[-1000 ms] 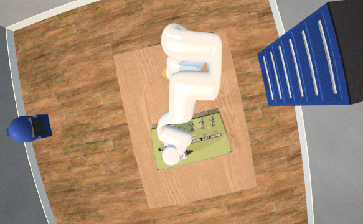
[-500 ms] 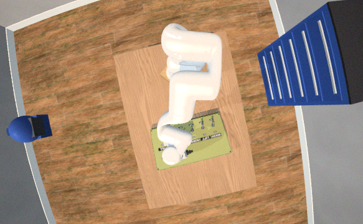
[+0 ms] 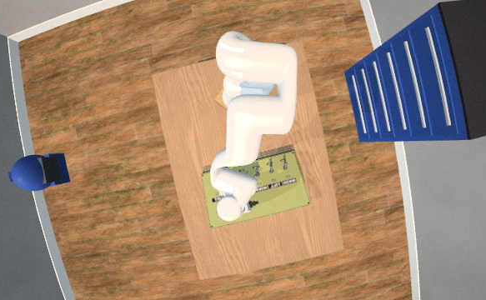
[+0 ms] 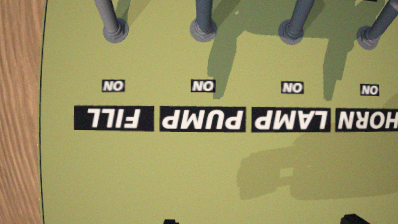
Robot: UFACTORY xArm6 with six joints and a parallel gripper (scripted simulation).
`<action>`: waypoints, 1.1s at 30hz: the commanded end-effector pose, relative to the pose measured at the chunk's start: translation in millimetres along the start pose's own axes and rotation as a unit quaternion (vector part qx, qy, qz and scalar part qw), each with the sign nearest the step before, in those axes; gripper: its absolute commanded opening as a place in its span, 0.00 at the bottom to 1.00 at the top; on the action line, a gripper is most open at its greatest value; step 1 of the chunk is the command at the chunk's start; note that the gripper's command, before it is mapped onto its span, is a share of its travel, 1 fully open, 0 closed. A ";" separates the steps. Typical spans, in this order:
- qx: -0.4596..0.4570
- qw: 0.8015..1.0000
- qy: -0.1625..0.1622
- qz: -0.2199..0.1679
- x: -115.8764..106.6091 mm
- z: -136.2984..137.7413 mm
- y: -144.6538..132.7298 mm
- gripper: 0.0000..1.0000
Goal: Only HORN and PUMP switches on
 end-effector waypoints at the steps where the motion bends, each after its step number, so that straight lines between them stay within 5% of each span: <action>1: 0.000 1.000 0.000 -0.002 -1.4 -0.4 -1.7 1.00; 33: 0.000 1.000 0.000 -0.002 -1.5 -71.5 -6.7 1.00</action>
Point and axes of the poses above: the point where the finger pads meet when closed, its own x axis out along the fingers, its own z axis across the jaws, y = z × x, the point moved 4 cm from there along -x, back along the fingers, and after that the axes turned 4 degrees about x, right-handed, at the moved point
